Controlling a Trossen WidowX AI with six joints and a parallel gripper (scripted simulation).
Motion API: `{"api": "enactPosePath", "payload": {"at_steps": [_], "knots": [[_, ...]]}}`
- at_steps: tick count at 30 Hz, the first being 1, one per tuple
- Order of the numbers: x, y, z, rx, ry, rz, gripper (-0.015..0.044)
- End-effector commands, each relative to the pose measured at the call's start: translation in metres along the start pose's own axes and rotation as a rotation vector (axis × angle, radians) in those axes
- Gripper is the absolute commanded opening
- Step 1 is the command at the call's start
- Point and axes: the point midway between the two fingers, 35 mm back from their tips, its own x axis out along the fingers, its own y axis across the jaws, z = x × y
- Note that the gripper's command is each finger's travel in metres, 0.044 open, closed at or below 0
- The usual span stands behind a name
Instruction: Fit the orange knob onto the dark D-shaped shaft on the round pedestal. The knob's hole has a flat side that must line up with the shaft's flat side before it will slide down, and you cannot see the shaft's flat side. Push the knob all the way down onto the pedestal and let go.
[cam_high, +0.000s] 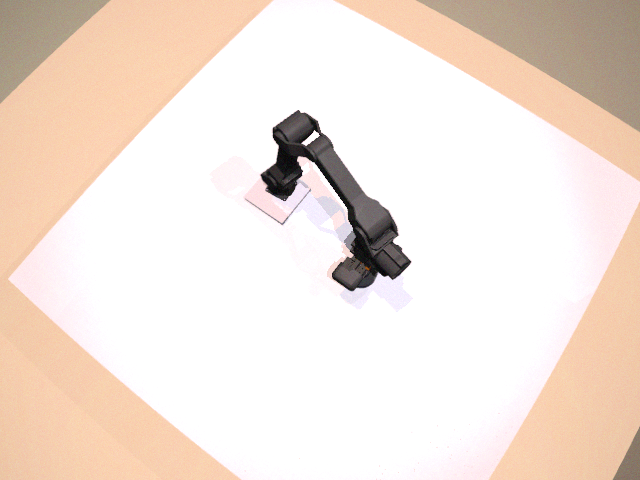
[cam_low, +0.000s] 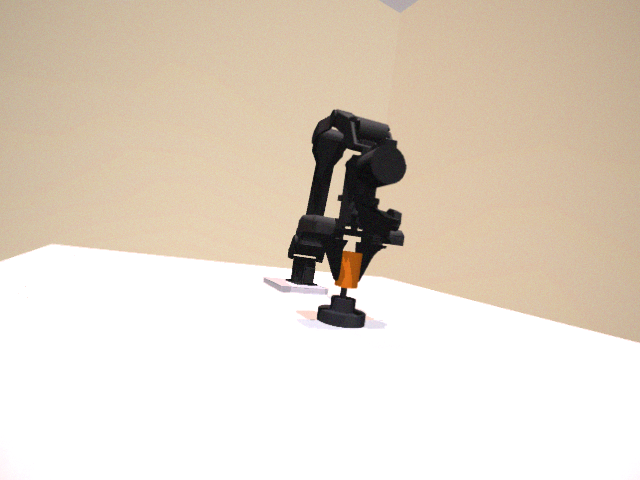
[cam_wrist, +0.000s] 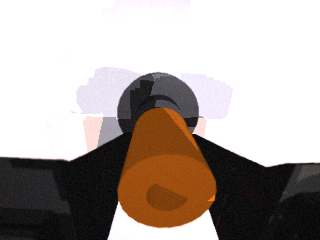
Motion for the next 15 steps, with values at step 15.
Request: {"api": "enactPosePath", "payload": {"at_steps": [15], "knots": [[0.0003, 0.0004, -0.0006, -0.003, 0.001, -0.004, 0.0]]}}
